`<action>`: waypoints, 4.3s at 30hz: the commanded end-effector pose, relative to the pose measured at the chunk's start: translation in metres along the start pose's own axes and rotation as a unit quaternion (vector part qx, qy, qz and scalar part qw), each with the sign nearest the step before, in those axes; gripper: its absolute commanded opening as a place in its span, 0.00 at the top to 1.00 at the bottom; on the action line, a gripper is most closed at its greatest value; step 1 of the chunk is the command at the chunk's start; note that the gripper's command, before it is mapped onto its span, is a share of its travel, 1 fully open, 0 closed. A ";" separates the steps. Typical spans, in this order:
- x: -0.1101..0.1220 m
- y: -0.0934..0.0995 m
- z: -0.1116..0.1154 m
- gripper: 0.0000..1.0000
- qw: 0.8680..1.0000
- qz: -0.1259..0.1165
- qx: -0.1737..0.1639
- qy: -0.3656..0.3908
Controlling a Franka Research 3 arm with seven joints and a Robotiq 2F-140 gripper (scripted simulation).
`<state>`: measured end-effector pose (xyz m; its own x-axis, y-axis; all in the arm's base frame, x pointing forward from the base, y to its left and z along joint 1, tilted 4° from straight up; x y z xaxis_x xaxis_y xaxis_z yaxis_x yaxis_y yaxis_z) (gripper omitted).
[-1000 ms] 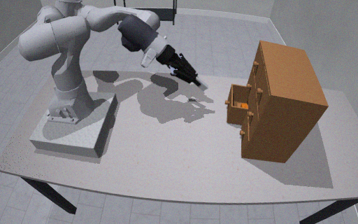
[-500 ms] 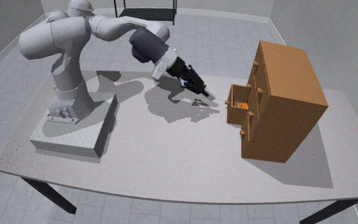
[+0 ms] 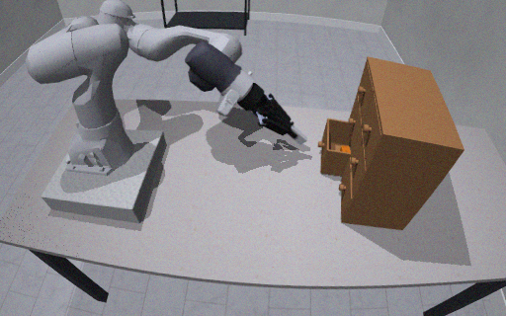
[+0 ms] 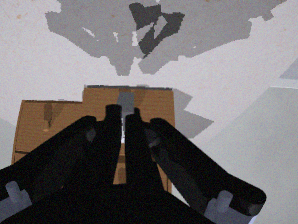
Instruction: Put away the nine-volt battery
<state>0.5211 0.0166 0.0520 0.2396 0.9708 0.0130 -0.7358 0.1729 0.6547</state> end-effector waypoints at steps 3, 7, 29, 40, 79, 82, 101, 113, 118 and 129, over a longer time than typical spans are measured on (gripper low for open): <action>0.000 -0.001 -0.001 1.00 1.000 0.001 0.001 0.001; 0.000 -0.001 -0.001 1.00 1.000 0.001 0.001 0.001; 0.000 -0.002 -0.003 1.00 1.000 0.001 0.001 0.001; 0.000 -0.002 -0.003 1.00 1.000 0.001 0.001 0.001; 0.000 -0.013 0.006 1.00 1.000 0.001 0.001 0.001; -0.001 -0.015 0.008 1.00 1.000 0.001 0.001 0.001; -0.002 -0.037 0.026 1.00 1.000 0.001 0.001 0.001; -0.003 -0.051 0.038 1.00 1.000 0.001 0.001 0.001; -0.003 -0.058 0.044 1.00 1.000 0.001 0.001 0.001; -0.004 -0.069 0.053 1.00 1.000 0.001 0.001 0.001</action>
<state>0.6006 -0.0071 0.0465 0.2403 0.9706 0.0146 -0.7354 0.1722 0.6554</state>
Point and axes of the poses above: the point where the finger pads meet when closed, its own y axis back along the fingers, its own x axis across the jaws, z = x × y, the point moved 5 cm from there along y, back along the fingers, and after that the axes turned 4 degrees about y, right-handed, at the moved point
